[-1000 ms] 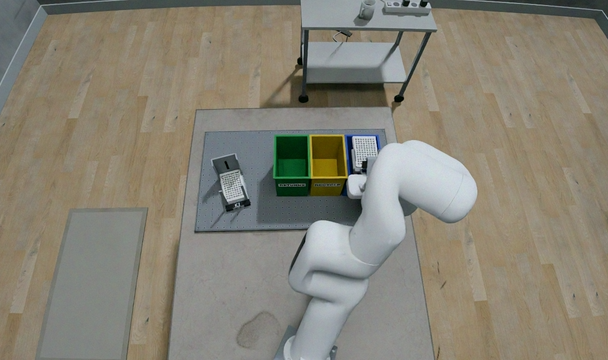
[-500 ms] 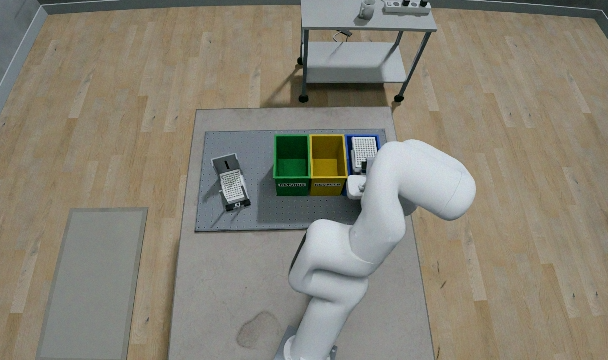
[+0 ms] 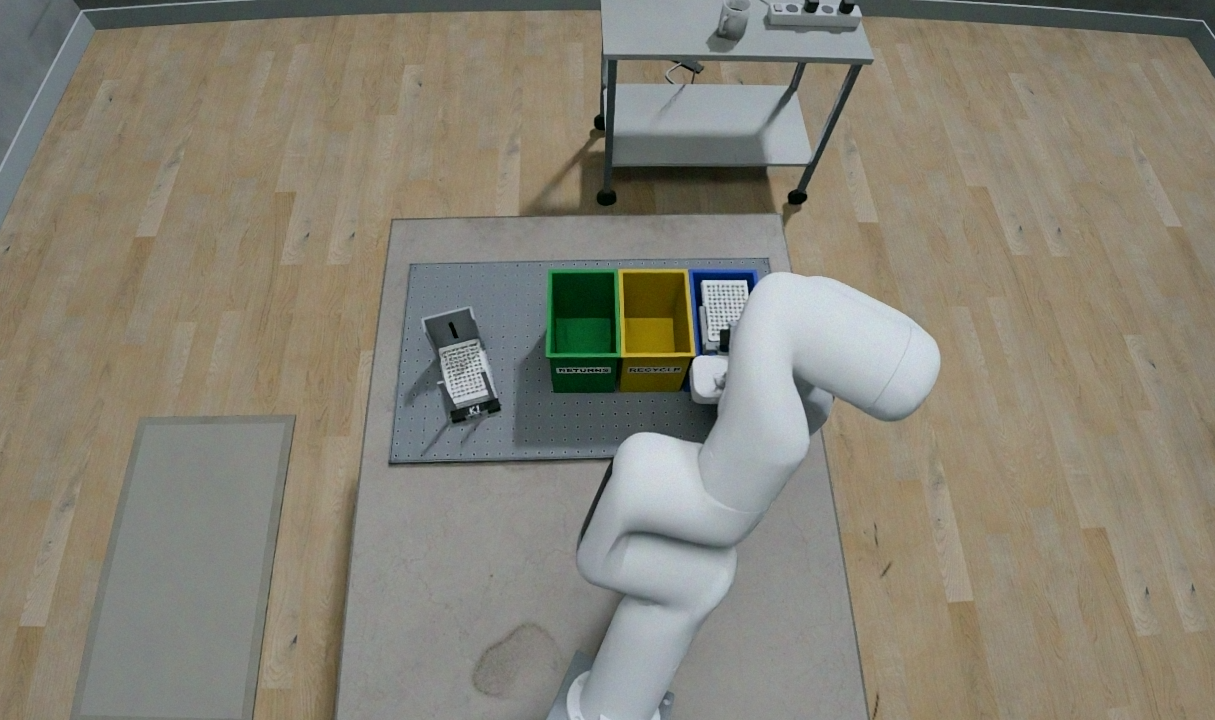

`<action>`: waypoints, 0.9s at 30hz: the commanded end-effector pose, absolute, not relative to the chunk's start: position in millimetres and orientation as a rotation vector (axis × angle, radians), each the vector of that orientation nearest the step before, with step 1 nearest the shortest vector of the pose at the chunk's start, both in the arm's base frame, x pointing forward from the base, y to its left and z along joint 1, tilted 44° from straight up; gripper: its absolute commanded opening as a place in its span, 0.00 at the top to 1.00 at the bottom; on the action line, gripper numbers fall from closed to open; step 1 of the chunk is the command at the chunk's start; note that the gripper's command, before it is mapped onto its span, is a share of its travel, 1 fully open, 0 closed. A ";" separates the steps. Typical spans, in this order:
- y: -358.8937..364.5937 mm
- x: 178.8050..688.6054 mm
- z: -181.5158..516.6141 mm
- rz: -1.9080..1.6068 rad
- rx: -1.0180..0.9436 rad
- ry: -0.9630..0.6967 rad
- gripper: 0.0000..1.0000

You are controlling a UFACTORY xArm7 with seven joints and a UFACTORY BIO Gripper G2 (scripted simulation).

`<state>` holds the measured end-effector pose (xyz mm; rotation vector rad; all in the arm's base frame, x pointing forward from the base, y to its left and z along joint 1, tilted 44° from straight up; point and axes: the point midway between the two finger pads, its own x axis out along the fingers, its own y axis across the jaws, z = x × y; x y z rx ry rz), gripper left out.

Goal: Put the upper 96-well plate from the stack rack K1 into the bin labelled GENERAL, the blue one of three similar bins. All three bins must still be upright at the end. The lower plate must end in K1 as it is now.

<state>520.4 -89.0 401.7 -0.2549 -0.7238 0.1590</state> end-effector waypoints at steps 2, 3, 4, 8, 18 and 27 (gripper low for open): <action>-90.0 524.3 398.8 0.160 -0.255 -0.727 1.00; -90.0 524.3 398.8 0.160 -0.255 -0.727 1.00; -90.0 524.3 398.8 0.160 -0.255 -0.727 1.00; -90.0 524.3 398.8 0.160 -0.255 -0.727 1.00; -90.0 524.3 398.8 0.159 -0.255 -0.727 1.00; -90.0 524.3 398.8 0.159 -0.255 -0.727 0.82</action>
